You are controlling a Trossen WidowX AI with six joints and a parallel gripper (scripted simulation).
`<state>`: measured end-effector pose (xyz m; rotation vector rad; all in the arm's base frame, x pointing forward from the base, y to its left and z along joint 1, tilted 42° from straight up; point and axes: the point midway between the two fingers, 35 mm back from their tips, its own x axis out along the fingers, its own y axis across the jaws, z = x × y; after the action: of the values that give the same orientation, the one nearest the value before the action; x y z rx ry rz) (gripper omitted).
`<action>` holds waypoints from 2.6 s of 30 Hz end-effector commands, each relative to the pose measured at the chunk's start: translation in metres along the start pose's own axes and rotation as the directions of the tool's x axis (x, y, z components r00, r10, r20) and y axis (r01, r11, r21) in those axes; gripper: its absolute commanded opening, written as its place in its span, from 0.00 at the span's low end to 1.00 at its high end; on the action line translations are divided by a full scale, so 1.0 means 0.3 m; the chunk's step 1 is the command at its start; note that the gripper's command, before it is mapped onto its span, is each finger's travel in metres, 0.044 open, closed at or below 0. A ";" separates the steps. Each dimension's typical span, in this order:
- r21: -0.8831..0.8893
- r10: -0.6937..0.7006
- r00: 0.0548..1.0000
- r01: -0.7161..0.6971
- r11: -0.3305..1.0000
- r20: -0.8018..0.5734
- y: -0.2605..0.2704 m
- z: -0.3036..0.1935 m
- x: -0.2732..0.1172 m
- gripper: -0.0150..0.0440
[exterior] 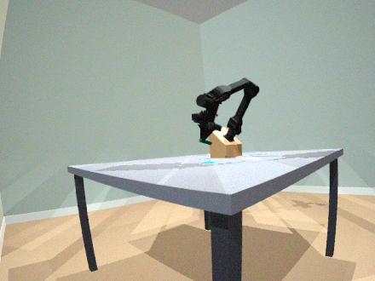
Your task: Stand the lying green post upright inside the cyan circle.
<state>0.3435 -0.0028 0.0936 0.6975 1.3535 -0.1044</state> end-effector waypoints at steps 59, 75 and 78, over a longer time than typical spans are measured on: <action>0.017 -0.130 0.912 0.134 0.991 0.389 0.013 0.010 0.044 0.29; 0.039 -0.133 0.862 0.131 0.991 0.489 0.023 0.010 0.037 0.29; 0.044 -0.132 0.852 0.128 0.991 0.507 0.025 0.009 0.035 0.29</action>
<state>0.3533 0.0056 0.0877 0.5317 0.9053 -0.3651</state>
